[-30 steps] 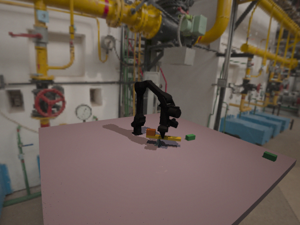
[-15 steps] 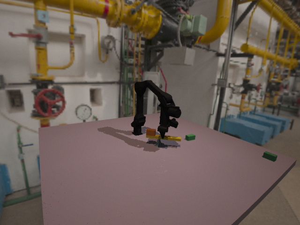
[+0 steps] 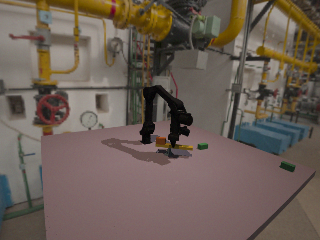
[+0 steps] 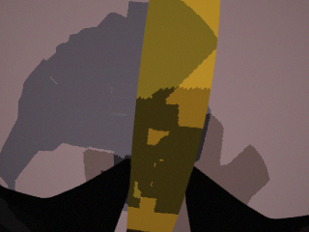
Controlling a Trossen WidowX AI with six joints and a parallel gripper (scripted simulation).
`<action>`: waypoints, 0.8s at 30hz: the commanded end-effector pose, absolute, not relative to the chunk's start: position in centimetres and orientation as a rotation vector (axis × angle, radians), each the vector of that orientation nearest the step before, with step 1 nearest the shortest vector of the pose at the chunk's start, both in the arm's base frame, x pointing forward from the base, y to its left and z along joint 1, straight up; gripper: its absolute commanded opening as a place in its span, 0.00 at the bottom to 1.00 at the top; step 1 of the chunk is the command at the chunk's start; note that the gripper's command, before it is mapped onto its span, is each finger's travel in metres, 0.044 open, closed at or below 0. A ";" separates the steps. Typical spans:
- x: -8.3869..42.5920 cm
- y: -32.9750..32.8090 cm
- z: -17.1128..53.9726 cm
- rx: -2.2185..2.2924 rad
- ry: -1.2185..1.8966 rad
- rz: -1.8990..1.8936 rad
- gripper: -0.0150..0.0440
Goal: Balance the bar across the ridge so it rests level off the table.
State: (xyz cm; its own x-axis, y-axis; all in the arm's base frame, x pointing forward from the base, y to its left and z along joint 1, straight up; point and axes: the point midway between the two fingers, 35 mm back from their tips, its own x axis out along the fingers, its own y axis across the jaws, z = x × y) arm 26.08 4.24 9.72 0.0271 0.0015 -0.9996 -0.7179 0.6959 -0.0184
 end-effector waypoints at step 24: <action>26.1 4.2 9.7 -0.631 1.453 0.616 0.54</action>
State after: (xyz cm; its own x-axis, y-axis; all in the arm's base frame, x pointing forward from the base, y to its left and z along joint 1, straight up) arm 26.08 4.24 9.72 0.0271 0.0015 -0.9996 -0.7179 0.6959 -0.0184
